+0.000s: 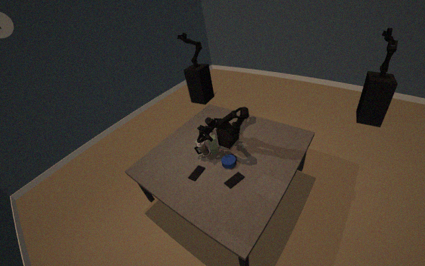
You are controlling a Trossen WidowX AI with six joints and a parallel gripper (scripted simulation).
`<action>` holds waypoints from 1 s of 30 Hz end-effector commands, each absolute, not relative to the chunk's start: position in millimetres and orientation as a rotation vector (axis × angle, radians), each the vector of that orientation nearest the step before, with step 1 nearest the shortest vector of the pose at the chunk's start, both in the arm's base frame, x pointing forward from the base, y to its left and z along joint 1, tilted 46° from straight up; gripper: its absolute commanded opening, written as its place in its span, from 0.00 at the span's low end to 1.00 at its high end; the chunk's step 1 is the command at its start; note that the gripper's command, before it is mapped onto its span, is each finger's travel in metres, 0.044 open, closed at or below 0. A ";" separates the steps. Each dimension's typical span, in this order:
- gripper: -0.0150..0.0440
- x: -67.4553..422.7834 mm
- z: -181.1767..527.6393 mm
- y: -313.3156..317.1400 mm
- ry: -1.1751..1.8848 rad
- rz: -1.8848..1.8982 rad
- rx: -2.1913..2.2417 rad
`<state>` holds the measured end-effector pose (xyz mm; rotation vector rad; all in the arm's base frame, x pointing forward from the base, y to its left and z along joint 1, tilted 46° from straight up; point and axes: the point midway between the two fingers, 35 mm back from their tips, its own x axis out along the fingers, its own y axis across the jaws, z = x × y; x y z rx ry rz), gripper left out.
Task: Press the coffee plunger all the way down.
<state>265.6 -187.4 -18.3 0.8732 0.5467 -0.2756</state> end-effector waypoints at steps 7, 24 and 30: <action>0.45 266.5 -24.3 -181.9 0.568 -0.262 0.897; 0.45 268.2 -25.0 -183.1 0.568 -0.262 0.897; 0.45 268.6 -25.3 -183.3 0.568 -0.262 0.897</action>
